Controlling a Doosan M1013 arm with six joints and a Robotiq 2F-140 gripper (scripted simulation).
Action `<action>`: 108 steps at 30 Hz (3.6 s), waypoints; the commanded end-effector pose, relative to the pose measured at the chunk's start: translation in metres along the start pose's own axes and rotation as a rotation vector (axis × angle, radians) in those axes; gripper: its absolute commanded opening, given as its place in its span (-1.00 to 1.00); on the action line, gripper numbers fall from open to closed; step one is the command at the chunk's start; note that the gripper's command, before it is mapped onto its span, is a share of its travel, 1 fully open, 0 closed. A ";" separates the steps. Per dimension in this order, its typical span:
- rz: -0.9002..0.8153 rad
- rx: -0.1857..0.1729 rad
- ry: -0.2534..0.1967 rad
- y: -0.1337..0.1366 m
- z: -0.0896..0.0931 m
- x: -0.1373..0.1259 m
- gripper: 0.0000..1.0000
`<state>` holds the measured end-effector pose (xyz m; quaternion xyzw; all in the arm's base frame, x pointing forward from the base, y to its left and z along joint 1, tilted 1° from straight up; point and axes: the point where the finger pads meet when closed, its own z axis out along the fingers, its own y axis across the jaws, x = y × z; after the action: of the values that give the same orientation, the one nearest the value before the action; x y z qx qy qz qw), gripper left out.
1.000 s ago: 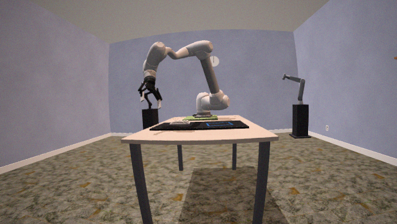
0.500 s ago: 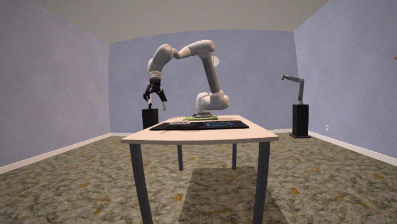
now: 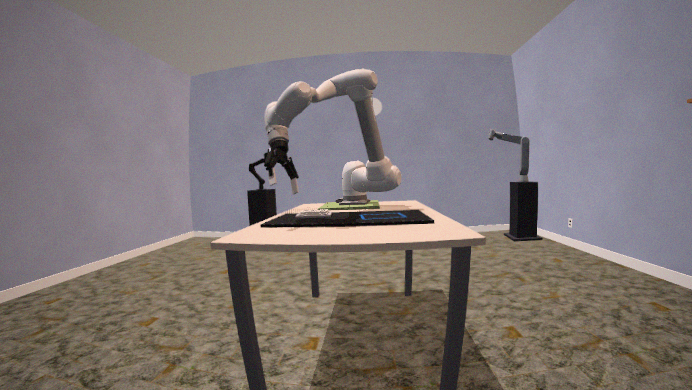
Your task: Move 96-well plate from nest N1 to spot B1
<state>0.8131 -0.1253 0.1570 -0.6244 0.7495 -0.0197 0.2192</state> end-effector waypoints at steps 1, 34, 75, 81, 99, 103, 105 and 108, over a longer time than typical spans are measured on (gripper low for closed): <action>-0.031 -0.028 0.019 0.016 0.002 -0.004 1.00; -0.192 -0.186 0.132 0.136 -0.008 -0.003 1.00; -0.380 -0.355 0.265 0.253 -0.032 0.015 1.00; -0.380 -0.355 0.265 0.253 -0.032 0.015 1.00; -0.380 -0.355 0.265 0.253 -0.032 0.015 1.00; -0.380 -0.355 0.265 0.253 -0.032 0.015 1.00; -0.380 -0.355 0.265 0.253 -0.032 0.015 1.00; -0.380 -0.355 0.265 0.253 -0.032 0.015 1.00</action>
<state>0.5696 -0.0945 0.1071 -0.7723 0.6352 -0.0117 0.0014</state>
